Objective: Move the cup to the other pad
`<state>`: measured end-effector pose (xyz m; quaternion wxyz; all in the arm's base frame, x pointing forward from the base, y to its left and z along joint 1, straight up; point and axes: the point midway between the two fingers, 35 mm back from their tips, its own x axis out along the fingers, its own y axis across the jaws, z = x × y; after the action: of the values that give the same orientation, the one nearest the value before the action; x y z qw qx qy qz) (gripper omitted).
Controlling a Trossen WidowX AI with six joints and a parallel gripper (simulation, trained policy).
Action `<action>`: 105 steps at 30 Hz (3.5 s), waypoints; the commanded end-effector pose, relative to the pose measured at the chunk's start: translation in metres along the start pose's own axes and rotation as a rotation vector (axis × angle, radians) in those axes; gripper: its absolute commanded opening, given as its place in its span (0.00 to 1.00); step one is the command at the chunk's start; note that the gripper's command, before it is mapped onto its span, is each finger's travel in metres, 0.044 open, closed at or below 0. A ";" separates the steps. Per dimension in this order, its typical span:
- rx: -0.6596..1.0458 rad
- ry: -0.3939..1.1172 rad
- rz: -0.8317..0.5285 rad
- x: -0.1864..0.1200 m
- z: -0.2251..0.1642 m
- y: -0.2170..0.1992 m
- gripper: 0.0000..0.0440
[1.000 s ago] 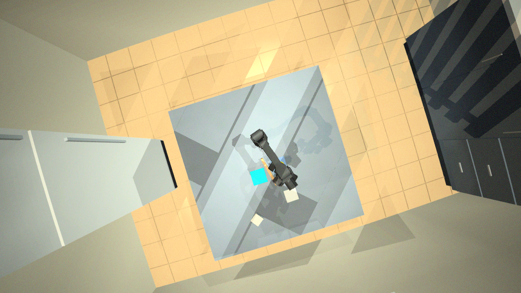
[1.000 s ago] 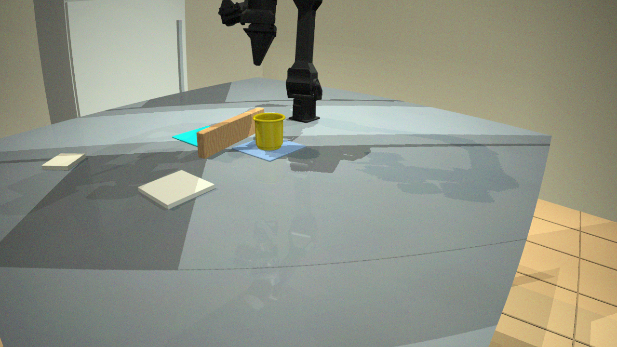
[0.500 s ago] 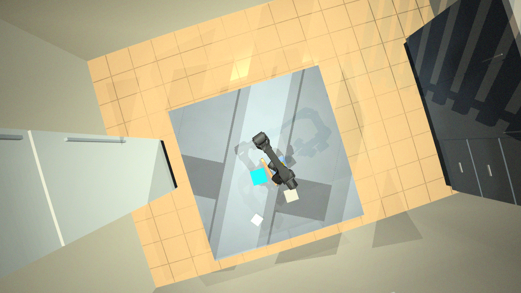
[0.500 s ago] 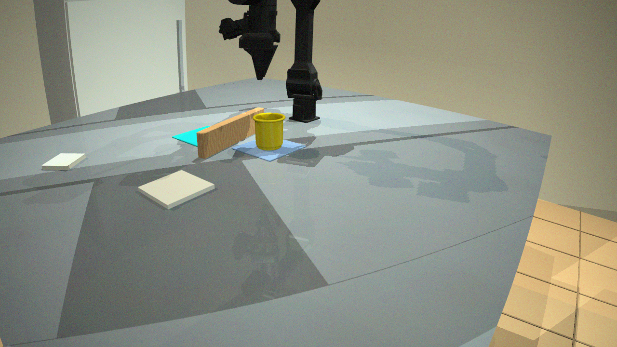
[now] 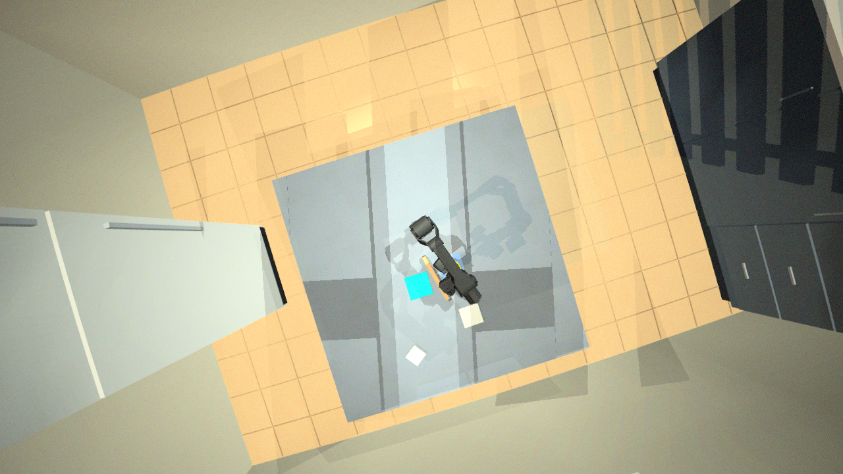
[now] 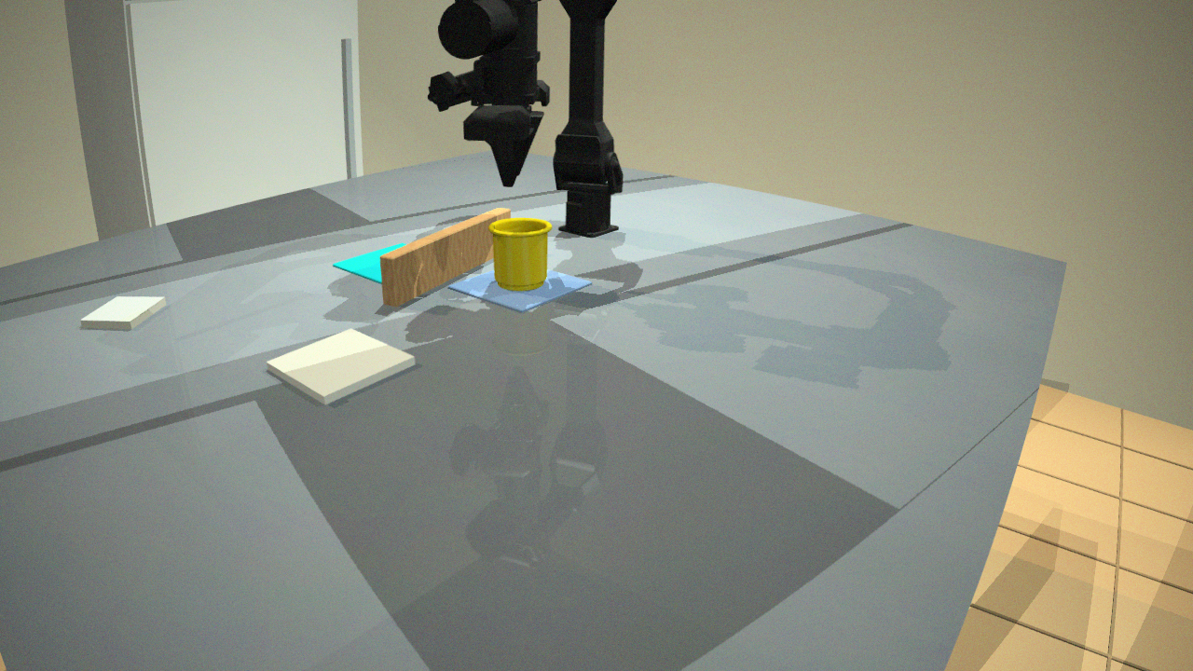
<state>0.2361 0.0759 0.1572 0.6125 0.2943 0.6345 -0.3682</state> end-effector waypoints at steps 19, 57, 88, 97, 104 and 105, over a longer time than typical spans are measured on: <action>-0.004 -0.012 -0.103 0.064 -0.005 -0.003 0.42; -0.006 -0.027 0.014 0.057 0.014 -0.005 0.02; 0.263 -0.122 0.216 0.009 0.100 -0.011 0.00; 0.323 -0.151 0.233 0.021 0.127 -0.018 0.00; 0.360 -0.165 0.236 0.036 0.142 -0.026 0.00; 0.364 -0.166 0.235 0.038 0.144 -0.027 0.00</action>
<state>0.2931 -0.0550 0.1325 0.6389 0.4429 0.4682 -0.4201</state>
